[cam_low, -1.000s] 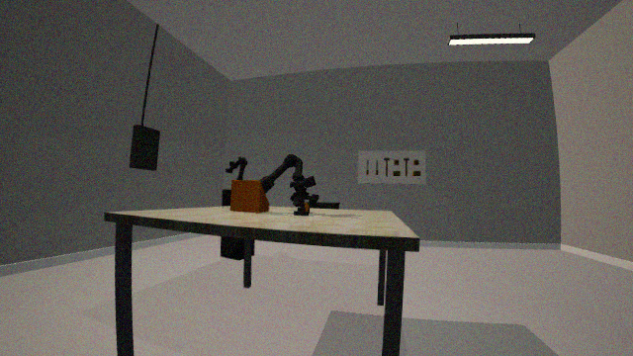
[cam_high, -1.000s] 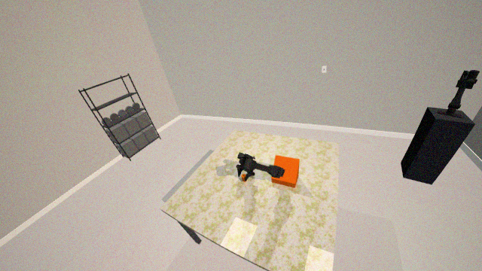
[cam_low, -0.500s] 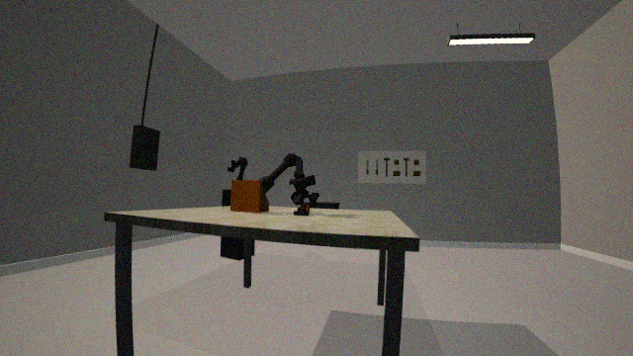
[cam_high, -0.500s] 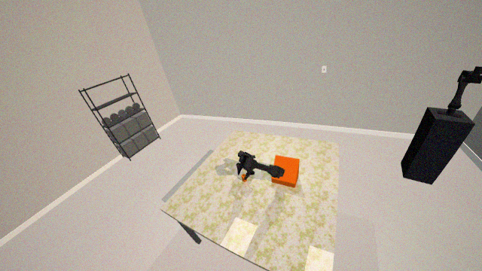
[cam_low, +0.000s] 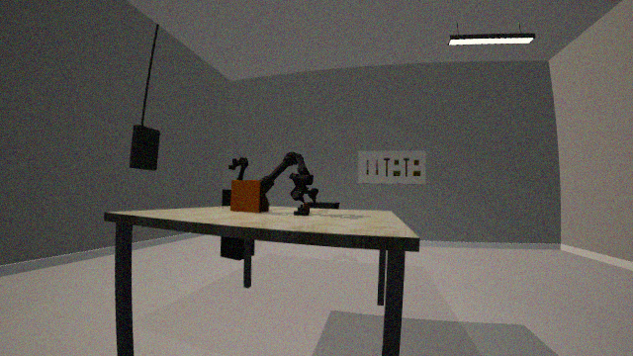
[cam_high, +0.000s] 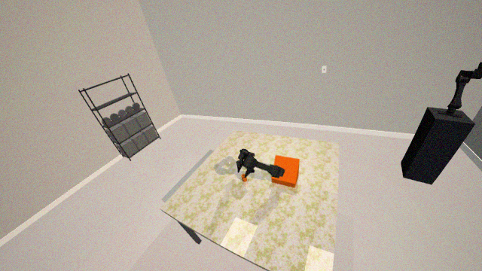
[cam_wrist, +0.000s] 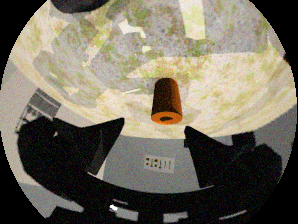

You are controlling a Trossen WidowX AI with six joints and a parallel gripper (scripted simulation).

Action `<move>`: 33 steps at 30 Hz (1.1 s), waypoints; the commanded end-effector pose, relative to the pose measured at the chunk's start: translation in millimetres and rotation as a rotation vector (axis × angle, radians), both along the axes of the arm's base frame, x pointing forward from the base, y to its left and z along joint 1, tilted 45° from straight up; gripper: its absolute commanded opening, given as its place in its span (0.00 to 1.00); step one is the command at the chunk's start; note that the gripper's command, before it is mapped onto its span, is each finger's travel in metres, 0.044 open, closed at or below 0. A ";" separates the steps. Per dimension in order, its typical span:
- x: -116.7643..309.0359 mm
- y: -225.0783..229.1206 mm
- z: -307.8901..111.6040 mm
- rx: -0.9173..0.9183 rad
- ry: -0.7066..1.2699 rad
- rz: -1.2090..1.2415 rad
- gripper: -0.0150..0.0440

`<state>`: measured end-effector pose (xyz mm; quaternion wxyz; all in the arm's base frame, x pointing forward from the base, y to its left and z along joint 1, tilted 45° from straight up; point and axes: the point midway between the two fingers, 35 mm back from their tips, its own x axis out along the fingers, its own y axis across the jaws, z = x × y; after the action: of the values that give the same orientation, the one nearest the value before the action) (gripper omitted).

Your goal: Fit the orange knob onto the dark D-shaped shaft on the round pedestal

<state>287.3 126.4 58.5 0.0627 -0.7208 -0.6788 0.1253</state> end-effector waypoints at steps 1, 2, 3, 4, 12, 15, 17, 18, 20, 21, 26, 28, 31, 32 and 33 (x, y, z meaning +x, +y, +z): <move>-0.2 -23.3 41.2 0.001 0.020 0.011 1.00; -1.3 -23.7 44.4 0.006 0.043 0.011 1.00; -1.6 -24.1 46.4 0.009 0.053 0.011 1.00; -1.6 -24.2 46.9 0.010 0.054 0.011 1.00; -1.6 -24.2 46.9 0.010 0.054 0.011 1.00; -1.6 -24.2 46.9 0.010 0.054 0.011 1.00; -1.6 -24.2 46.9 0.010 0.054 0.011 1.00; -1.6 -24.2 46.9 0.010 0.054 0.011 1.00; -5.7 -22.5 48.4 -0.037 0.045 0.064 1.00; -9.8 -21.4 49.7 -0.104 0.033 0.123 1.00; -5.2 -35.0 56.8 -0.617 -0.057 0.253 1.00; -0.7 -38.8 59.8 -0.691 -0.072 0.237 1.00; -0.5 -38.2 60.4 -0.691 -0.072 0.237 1.00; -0.5 -38.2 60.4 -0.691 -0.072 0.237 1.00; -0.5 -38.2 60.4 -0.691 -0.072 0.237 1.00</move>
<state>284.1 91.7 120.1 -0.2006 -0.6230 -0.6917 0.3053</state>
